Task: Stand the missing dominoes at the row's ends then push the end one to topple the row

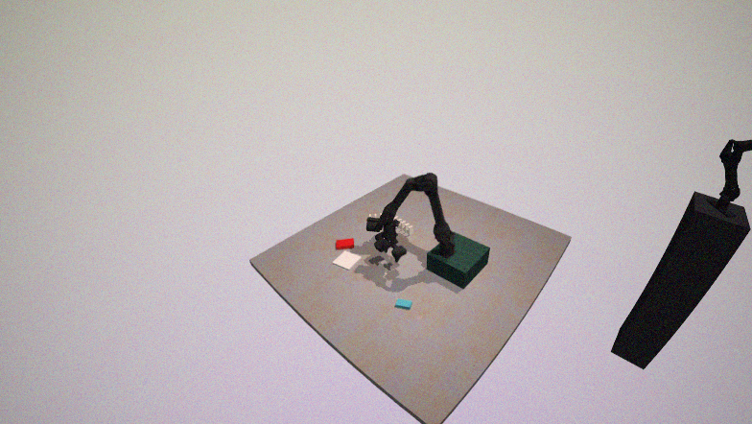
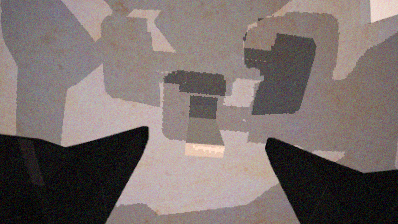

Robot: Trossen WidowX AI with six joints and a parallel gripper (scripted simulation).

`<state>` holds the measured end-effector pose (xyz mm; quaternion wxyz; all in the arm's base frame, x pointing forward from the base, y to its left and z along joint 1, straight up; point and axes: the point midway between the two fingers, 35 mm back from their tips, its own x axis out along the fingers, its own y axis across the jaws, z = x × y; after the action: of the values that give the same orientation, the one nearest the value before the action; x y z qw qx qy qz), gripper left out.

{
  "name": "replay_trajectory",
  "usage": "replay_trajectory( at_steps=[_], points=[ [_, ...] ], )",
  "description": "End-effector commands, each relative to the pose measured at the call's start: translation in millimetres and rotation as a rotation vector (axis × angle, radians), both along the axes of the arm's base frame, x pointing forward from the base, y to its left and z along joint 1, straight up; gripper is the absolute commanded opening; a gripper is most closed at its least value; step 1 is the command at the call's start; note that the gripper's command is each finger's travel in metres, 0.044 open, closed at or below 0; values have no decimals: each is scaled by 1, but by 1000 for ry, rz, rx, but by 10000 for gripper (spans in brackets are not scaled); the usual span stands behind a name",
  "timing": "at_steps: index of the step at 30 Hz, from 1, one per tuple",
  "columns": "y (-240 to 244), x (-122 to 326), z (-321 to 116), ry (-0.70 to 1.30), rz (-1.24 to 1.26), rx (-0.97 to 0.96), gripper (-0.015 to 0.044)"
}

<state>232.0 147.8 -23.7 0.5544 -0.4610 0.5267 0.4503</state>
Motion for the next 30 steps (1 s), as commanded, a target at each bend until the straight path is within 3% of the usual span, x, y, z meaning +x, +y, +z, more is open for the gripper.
replay_trajectory(
  at_steps=[1,4,17,27,30],
  points=[
    [-1,-3,-9,13,6,-4,440],
    [-1,-3,-11,13,6,-4,440],
    [-1,-3,-11,13,6,-4,107],
    [-1,-3,-9,13,6,-4,107],
    [3,3,28,12,4,-4,107]
  ],
)
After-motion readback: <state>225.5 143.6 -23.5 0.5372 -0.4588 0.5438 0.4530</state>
